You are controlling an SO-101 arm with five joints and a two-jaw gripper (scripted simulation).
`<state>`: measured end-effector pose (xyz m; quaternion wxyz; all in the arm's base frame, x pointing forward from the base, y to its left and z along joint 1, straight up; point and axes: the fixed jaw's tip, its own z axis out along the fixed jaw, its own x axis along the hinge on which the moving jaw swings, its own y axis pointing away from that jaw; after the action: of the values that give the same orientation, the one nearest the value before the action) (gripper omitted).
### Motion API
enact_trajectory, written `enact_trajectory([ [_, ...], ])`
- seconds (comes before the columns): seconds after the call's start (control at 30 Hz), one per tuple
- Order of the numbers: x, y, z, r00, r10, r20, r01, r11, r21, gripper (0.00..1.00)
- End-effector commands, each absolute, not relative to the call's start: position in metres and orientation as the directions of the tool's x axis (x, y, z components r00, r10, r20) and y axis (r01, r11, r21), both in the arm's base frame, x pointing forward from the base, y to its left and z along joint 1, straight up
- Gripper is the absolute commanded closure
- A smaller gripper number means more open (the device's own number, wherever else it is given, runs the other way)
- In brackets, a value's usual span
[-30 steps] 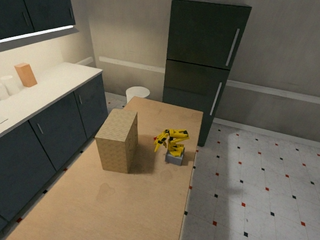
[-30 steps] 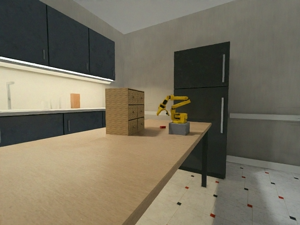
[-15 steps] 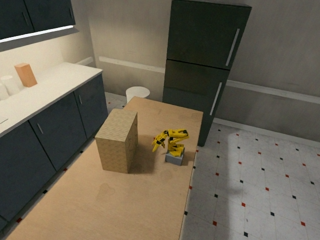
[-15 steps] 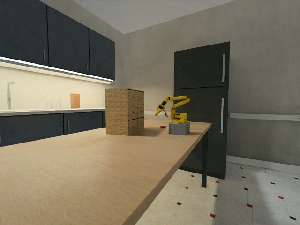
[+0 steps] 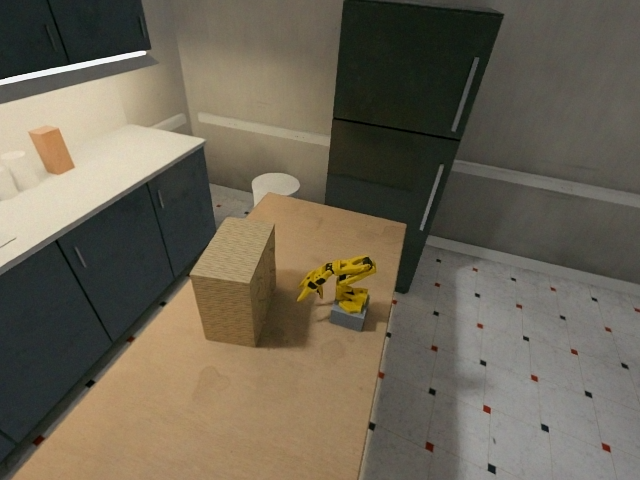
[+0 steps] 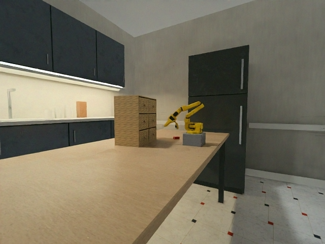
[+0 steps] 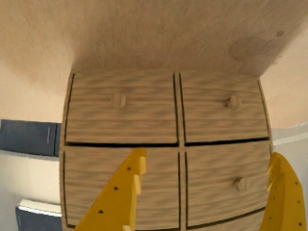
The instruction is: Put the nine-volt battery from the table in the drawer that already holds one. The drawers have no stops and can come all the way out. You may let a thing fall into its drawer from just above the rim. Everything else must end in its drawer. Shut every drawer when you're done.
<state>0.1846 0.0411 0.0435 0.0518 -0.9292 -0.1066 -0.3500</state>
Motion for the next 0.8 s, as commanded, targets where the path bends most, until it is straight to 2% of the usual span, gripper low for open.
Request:
enact_trajectory([
  [0.0,0.192,0.038,0.039,0.714,0.147,0.685,0.216,-0.976,-0.015,0.59],
  [0.77,0.215,0.018,0.034,0.575,0.069,0.815,0.119,-0.993,0.0,0.67],
])
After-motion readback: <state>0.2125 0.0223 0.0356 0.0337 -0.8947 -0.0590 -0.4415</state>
